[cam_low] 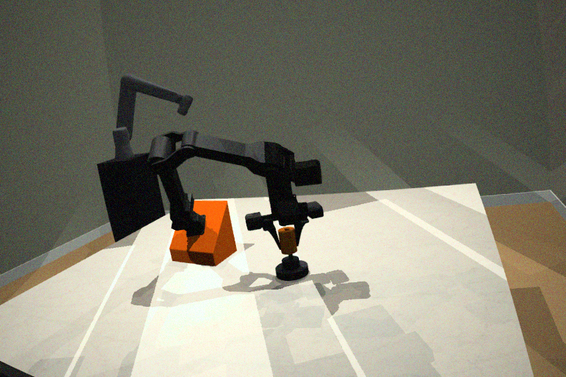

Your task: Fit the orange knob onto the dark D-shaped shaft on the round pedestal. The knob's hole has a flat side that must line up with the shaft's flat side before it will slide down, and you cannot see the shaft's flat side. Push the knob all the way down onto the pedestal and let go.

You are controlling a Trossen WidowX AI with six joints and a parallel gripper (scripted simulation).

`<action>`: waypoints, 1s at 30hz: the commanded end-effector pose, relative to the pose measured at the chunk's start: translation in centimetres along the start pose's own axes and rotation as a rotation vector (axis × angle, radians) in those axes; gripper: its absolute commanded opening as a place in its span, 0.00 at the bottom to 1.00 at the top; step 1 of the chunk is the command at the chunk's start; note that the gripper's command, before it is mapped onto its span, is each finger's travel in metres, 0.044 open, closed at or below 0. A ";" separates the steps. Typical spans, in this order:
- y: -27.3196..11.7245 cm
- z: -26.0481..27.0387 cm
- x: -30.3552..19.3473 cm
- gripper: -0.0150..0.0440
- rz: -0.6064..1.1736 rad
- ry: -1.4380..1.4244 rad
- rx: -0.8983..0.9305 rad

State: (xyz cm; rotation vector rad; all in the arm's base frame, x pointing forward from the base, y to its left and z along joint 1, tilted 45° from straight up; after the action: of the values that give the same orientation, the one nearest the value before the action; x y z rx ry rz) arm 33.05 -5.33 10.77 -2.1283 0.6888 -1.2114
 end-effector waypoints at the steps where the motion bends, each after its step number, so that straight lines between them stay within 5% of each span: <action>1: 0.2 -0.1 0.0 0.25 -0.002 0.009 0.001; 30: 0.2 -0.1 0.0 0.25 -0.002 0.009 0.001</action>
State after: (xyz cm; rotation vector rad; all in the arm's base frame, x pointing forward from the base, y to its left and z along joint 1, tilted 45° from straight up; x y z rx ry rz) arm 32.94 -5.57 10.58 -2.1234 0.6923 -1.2210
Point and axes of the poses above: the point midway between the two fingers, 35 mm back from their tips, its own y axis out along the fingers, its own z axis across the jaws, x = y × z, the point moved 8 cm from there along -y, back along the fingers, and after that the axes turned 2 degrees about -y, right-handed, at the moved point
